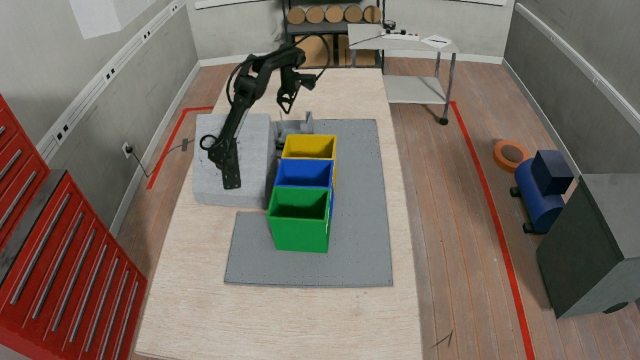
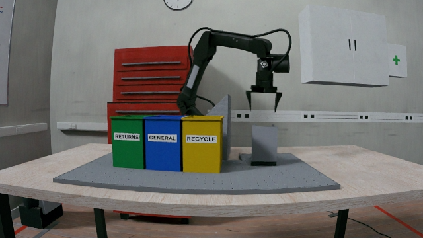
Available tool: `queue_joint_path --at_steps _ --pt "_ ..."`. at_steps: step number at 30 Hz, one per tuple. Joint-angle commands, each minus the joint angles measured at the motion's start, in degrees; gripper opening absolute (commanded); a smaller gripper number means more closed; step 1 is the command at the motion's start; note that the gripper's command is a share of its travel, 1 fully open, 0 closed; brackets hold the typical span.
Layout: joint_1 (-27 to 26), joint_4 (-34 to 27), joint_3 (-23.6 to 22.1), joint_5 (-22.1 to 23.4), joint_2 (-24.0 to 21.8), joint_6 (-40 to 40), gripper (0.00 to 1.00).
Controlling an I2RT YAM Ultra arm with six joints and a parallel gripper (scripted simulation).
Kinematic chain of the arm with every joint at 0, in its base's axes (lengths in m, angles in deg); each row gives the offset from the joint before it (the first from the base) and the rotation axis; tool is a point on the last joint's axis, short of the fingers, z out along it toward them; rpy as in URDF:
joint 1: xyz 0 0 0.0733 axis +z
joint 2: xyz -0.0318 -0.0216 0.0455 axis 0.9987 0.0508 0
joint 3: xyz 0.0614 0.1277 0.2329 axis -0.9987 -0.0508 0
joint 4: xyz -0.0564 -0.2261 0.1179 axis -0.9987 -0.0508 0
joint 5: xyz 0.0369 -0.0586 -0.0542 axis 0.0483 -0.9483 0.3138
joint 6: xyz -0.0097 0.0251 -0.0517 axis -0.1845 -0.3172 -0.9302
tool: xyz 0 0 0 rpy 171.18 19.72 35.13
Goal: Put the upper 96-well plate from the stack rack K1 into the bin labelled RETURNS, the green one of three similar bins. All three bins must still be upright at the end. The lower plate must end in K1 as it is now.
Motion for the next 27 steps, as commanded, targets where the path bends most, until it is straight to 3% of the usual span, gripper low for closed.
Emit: queue_joint_path --at_steps 1,3,4,17,20,21,27 --pt "-0.07 2.35 -0.55 -1.22 -2.12 -0.7 1.0" --pt "0.16 2.82 0.76 -1.27 -2.32 -0.75 1.0" --pt "0.06 3.1 -1.26 -1.31 -2.12 -0.82 1.0" --pt "-1.17 7.91 -5.69 -1.98 -1.98 -1.6 1.0" --pt "-0.6 8.39 -4.09 -2.01 -2.2 -1.66 1.0" --pt "-0.91 8.67 -6.13 -2.08 -1.94 -1.75 1.0" --pt "-1.68 10.83 -8.14 -2.41 -1.47 -2.15 1.0"
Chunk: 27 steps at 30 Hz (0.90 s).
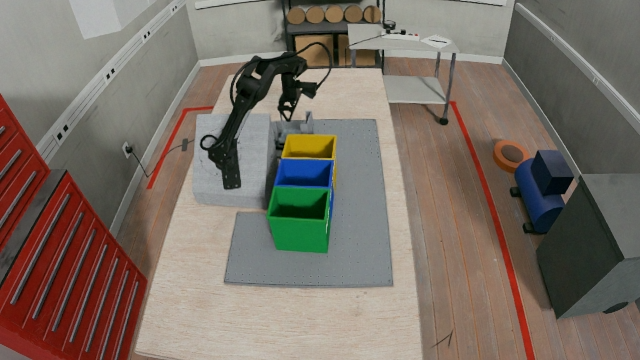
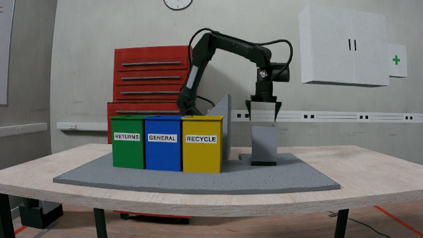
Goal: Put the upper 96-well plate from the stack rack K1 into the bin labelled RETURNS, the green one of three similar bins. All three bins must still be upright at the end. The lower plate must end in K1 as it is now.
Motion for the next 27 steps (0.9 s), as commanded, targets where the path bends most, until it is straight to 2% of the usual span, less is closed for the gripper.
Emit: queue_joint_path --at_steps 1,9,10,12,16,21,24,26,27 --pt "0.49 2.58 -0.74 -1.49 -1.18 -0.91 1.0" --pt "-0.62 4.75 -2.56 -1.81 0.18 -1.32 1.0" --pt "0.43 5.16 -0.55 -1.85 -1.6 -1.36 1.0" --pt "0.13 5.74 -3.19 -1.99 -0.86 -1.54 1.0" --pt "-1.01 7.21 -4.4 -2.2 0.91 -1.84 1.0" --pt "-1.23 8.89 -5.03 -2.53 0.06 -2.18 1.0" --pt "-1.73 9.94 -6.3 -2.68 1.59 -2.43 1.0" --pt "-1.73 9.94 -6.3 -2.68 1.59 -2.43 1.0" --pt "-1.3 10.35 -4.66 -2.76 0.08 -2.49 1.0"
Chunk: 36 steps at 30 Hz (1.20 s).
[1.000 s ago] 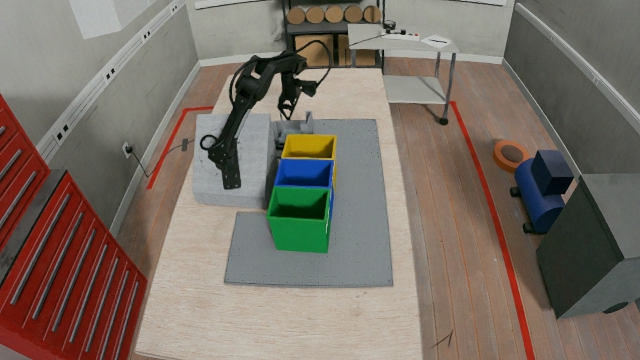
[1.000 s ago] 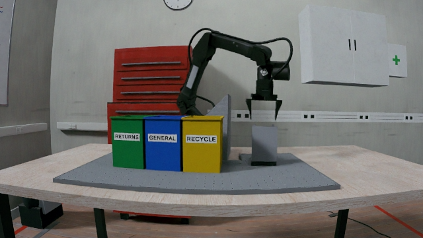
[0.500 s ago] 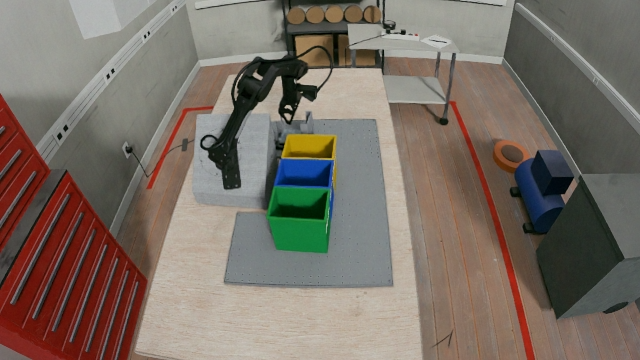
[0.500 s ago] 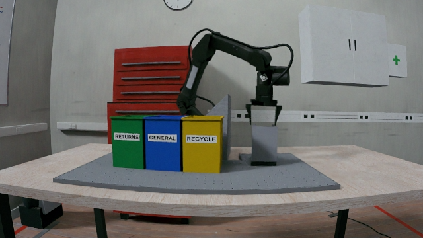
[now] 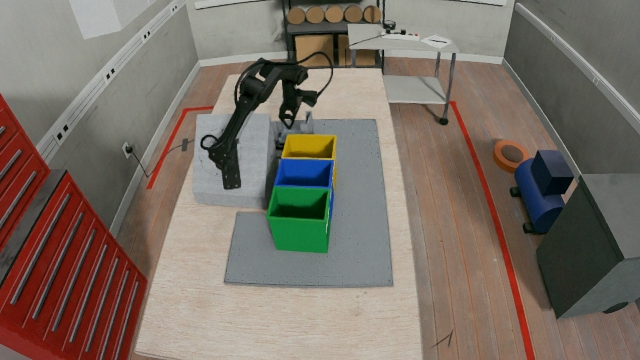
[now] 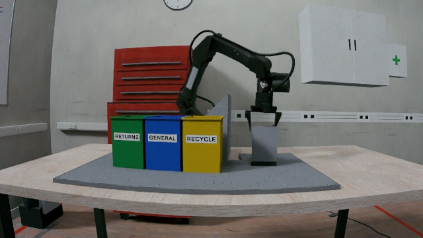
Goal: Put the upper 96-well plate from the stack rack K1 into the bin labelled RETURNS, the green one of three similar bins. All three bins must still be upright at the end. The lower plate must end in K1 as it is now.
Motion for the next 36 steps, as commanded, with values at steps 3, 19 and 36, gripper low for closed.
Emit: queue_joint_path --at_steps 3,19,36 --pt "-0.25 3.02 -1.06 -1.57 -0.55 -1.03 1.0" --pt "-0.9 7.66 -3.75 -2.48 0.42 -2.18 1.0" --pt "-2.74 12.57 -5.9 -3.52 2.42 -3.54 1.0"
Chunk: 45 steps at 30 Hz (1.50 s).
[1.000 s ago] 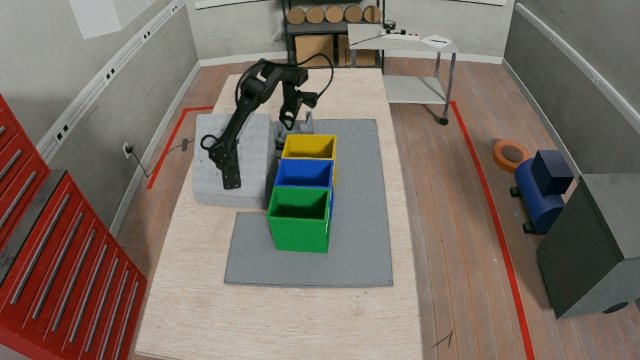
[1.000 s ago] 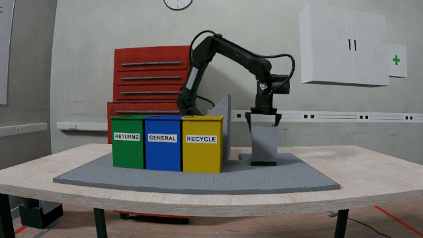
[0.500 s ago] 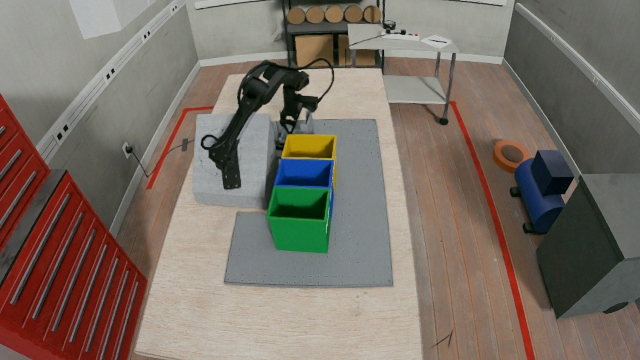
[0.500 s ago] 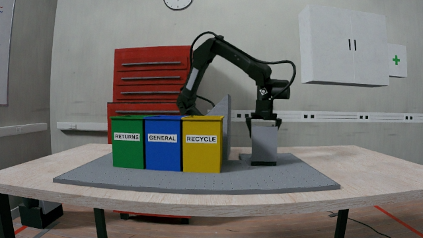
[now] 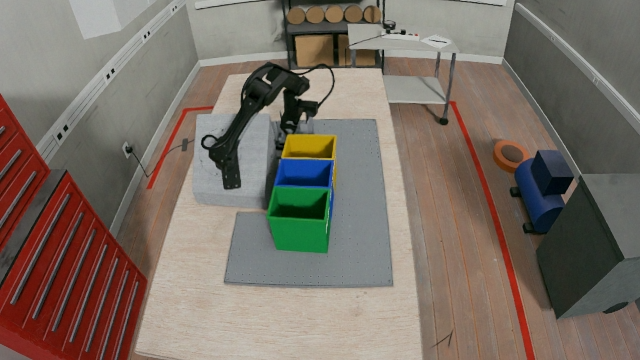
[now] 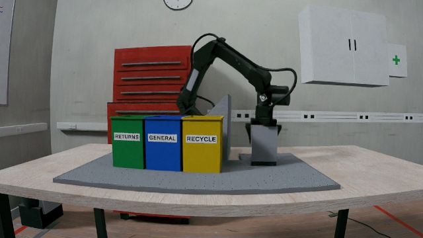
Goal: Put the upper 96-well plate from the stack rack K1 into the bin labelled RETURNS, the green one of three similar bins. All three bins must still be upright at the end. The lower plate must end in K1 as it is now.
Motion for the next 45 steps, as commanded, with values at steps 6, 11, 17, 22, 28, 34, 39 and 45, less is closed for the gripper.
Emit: queue_joint_path --at_steps 6,11,17,22,28,34,39,45 --pt "-0.3 4.17 -1.31 -1.94 1.2 -1.5 1.0" --pt "-1.4 5.74 -1.42 -2.32 1.72 -1.96 1.0" --pt "-1.33 7.08 -1.57 -2.63 2.44 -2.43 1.0" --pt "-2.36 8.62 -3.12 -2.99 3.4 -2.96 1.0" --pt "-2.86 9.47 -2.9 -3.19 3.78 -3.23 1.0" --pt "-2.86 9.47 -2.91 -3.19 3.78 -3.23 1.0" --pt "-2.86 9.47 -2.91 -3.19 3.78 -3.23 1.0" --pt "-2.86 9.47 -2.91 -3.19 3.78 -3.23 1.0"
